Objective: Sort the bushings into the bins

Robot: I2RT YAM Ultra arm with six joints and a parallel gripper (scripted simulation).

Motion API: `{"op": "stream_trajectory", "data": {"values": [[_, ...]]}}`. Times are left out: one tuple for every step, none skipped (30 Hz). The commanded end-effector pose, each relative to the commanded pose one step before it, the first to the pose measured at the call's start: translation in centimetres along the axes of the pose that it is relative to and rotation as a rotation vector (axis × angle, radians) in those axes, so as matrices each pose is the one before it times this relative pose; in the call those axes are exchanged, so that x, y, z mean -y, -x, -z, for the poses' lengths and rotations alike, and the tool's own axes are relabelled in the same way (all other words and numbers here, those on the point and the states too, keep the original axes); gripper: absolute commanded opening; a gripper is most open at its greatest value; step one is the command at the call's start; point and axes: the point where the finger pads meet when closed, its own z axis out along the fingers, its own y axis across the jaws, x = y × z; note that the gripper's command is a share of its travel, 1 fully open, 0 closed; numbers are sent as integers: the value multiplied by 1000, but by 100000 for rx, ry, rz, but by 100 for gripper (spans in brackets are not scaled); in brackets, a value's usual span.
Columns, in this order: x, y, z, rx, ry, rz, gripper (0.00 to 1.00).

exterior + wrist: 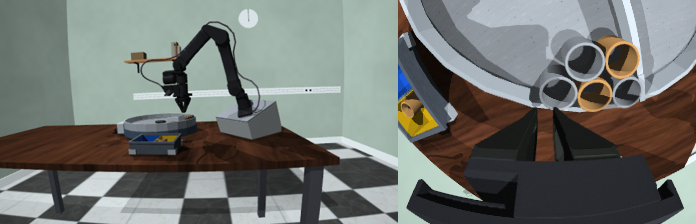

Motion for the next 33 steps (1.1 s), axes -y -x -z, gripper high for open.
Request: {"op": "stream_trajectory", "data": {"values": [[-284, 918, 738, 4424, 1147, 1348, 14], [-10, 28, 3, 29, 6, 11, 14], [-54, 157, 17, 161, 33, 60, 14], [-111, 322, 34, 332, 69, 123, 14], [14, -26, -250, -847, -145, -191, 14], [0, 0, 0, 0, 0, 0, 14], [0, 0, 0, 0, 0, 0, 14], [19, -56, -272, -942, -165, -212, 14], [-62, 28, -13, -40, 0, 34, 14], [-105, 48, 190, 512, 104, 173, 14], [-191, 155, 507, 1680, 324, 479, 14], [-44, 11, 137, 332, 64, 94, 14], [0, -1, 0, -3, -1, -1, 14], [0, 1, 1, 5, 1, 1, 14], [1, -6, 0, -22, -4, -6, 14], [0, 0, 0, 2, 0, 1, 14], [0, 0, 0, 2, 0, 1, 14], [0, 0, 0, 1, 0, 0, 14], [0, 0, 0, 0, 0, 0, 14], [0, 0, 0, 0, 0, 0, 14], [0, 0, 0, 0, 0, 0, 14], [0, 0, 0, 0, 0, 0, 14], [0, 0, 0, 0, 0, 0, 14], [0, 0, 0, 0, 0, 0, 14], [0, 0, 0, 0, 0, 0, 14], [0, 0, 0, 0, 0, 0, 14], [0, 0, 0, 0, 0, 0, 14], [0, 0, 0, 0, 0, 0, 14], [0, 0, 0, 0, 0, 0, 14], [0, 0, 0, 0, 0, 0, 14], [0, 0, 0, 0, 0, 0, 14], [0, 0, 0, 0, 0, 0, 14], [0, 0, 0, 0, 0, 0, 14]]}}
